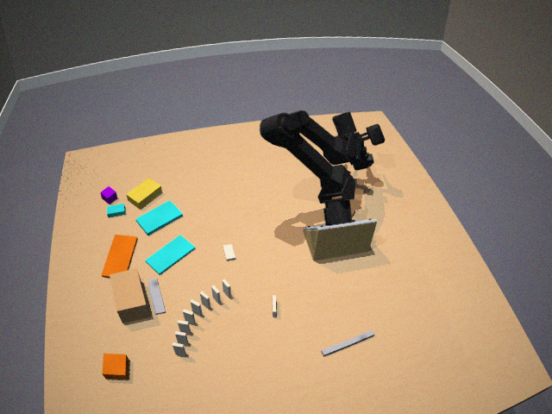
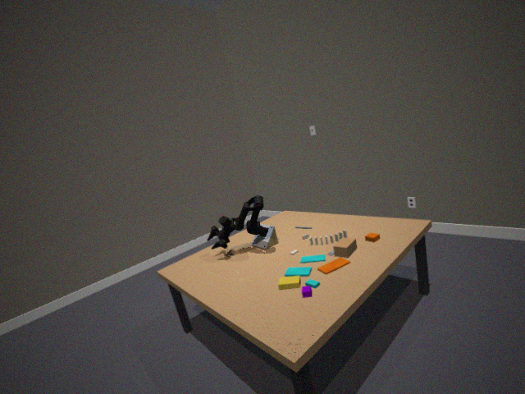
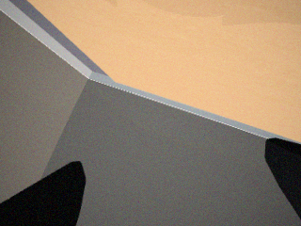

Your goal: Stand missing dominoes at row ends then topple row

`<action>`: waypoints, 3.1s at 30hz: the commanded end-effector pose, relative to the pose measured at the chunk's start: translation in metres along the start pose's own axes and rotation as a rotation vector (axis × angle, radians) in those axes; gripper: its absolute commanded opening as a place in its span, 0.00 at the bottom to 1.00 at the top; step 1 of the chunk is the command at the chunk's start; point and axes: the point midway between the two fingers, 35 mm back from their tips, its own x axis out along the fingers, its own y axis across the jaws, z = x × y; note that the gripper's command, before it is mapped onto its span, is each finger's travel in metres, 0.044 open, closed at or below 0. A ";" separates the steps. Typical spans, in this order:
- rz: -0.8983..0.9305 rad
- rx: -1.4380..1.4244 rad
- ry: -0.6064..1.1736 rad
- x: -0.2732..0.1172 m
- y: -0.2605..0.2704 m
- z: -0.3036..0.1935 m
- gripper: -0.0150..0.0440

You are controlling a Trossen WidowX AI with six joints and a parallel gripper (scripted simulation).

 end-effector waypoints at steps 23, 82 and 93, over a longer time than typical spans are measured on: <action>-0.606 -0.448 0.030 0.046 -0.176 -0.053 1.00; -1.423 -2.605 0.913 -0.403 -0.351 0.047 1.00; -1.417 -2.607 0.911 -0.387 -0.367 0.074 1.00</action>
